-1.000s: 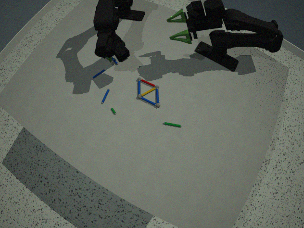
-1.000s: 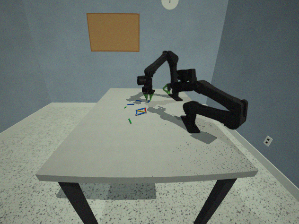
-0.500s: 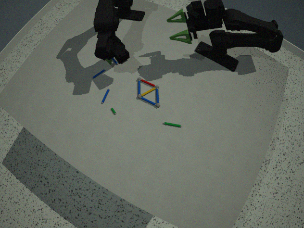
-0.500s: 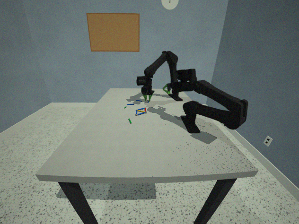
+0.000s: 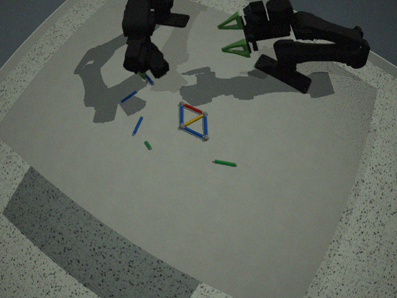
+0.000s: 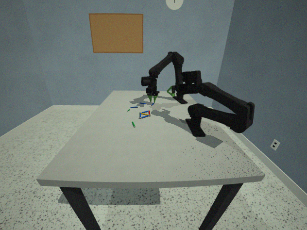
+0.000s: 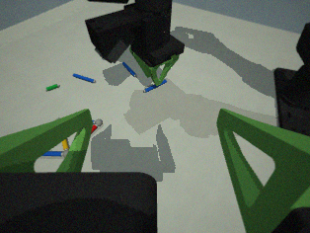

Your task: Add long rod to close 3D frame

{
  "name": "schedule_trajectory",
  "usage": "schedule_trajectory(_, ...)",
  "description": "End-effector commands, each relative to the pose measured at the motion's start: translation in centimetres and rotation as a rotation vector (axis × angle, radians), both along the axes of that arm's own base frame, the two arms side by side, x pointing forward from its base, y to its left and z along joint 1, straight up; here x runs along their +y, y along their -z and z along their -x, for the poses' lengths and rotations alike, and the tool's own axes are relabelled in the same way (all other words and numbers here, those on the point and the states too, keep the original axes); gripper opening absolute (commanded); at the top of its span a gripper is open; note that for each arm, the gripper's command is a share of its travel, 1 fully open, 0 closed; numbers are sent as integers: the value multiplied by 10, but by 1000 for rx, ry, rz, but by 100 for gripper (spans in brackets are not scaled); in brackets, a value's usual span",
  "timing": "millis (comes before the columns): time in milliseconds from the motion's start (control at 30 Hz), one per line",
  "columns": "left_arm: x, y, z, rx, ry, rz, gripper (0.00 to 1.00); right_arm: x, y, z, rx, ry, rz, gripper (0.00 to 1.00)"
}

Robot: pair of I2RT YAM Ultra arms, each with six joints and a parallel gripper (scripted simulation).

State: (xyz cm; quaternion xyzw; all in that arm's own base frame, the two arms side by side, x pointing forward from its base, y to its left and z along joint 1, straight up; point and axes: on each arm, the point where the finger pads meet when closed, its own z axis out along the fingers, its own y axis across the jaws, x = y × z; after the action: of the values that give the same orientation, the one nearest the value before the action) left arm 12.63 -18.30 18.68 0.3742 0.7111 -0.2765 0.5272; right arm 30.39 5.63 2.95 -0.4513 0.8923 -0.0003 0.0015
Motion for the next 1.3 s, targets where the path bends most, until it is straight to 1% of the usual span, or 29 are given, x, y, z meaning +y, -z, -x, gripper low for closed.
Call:
schedule_trajectory(0, 0, -8, 2, -15, 4, 29, 100, -6, -5, 5, -6, 8, -1, 33)
schedule_trajectory(367, 0, -6, 1, -11, 2, 19, 100, -6, 18, 5, 0, 9, 0, 33)
schedule_trajectory(1267, 0, -6, 1, -11, 2, 19, 100, -3, 27, 5, 0, 11, 0, 33)
